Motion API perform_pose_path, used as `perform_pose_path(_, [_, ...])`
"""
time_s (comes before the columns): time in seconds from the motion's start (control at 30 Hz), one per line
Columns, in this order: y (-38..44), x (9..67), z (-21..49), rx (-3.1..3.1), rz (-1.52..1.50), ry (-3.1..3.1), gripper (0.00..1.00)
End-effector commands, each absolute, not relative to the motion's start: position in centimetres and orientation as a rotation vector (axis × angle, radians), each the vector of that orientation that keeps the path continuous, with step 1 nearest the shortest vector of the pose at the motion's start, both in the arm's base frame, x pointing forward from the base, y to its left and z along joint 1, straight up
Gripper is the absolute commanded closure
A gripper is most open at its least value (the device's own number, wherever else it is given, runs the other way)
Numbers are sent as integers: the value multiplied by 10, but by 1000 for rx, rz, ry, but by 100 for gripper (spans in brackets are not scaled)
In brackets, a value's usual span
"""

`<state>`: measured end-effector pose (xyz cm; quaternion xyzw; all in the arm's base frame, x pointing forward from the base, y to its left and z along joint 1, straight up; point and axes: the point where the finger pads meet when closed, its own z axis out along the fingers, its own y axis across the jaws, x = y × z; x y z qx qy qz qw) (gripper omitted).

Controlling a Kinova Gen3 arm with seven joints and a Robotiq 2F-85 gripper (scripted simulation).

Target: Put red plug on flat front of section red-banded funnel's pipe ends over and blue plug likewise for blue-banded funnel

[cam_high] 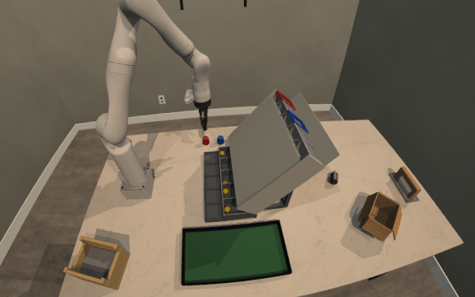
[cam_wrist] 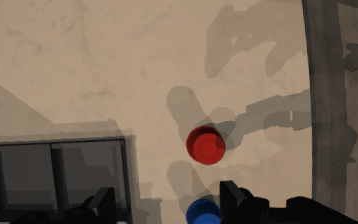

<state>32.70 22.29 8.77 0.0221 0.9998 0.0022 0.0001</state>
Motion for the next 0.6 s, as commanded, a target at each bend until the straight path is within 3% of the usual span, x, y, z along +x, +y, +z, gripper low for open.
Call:
perform_pose_path(0.0, [237,323,77,40,-15,3142,30])
perform_pose_path(0.57, [265,316,63,60,-2,3143,30])
